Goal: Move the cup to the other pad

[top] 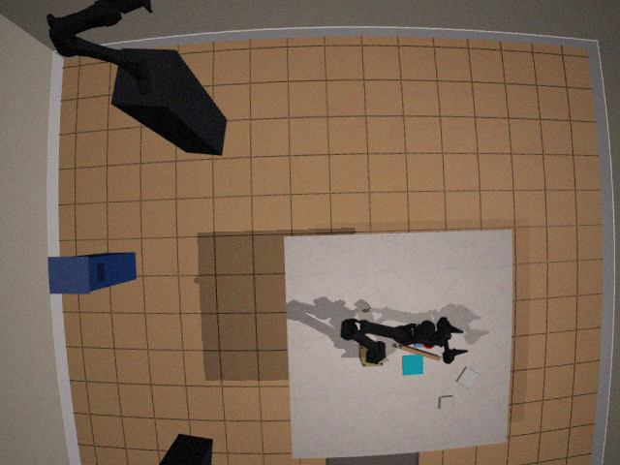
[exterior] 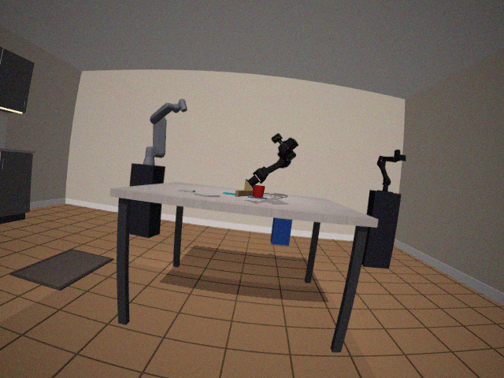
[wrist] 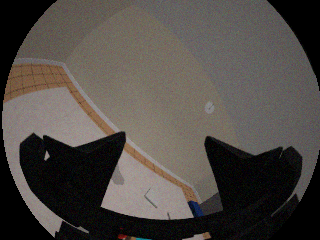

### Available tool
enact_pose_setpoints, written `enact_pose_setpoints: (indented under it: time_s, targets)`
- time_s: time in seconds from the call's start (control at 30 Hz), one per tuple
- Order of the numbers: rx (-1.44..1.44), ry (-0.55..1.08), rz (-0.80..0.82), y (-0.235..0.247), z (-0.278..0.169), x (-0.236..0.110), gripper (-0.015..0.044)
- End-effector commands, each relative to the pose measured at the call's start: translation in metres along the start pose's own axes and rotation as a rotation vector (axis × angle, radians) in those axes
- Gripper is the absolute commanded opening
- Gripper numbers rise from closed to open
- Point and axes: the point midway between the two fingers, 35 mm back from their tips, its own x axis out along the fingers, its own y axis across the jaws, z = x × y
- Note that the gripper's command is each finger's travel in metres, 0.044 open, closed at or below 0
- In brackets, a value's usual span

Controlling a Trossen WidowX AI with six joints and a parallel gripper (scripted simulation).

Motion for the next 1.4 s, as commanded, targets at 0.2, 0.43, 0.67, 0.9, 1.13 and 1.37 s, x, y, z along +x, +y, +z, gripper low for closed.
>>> enact_pose_setpoints:
  time_s: [0.2,0.43,0.67,0.9,1.13,1.37]
  targets:
    - [0.345,0.552,0.073,0.014,-0.105,0.025,0.0216]
    - [0.887,1.232,-0.085,0.031,-0.201,-0.003,0.0148]
    - [1.455,1.831,-0.53,0.05,-0.232,-0.045,0.0148]
    - [1.566,1.94,-0.662,0.055,-0.23,-0.051,0.0148]
    - [1.566,1.94,-0.662,0.057,-0.228,-0.05,0.0148]
    - [1.566,1.94,-0.662,0.058,-0.228,-0.05,0.0148]
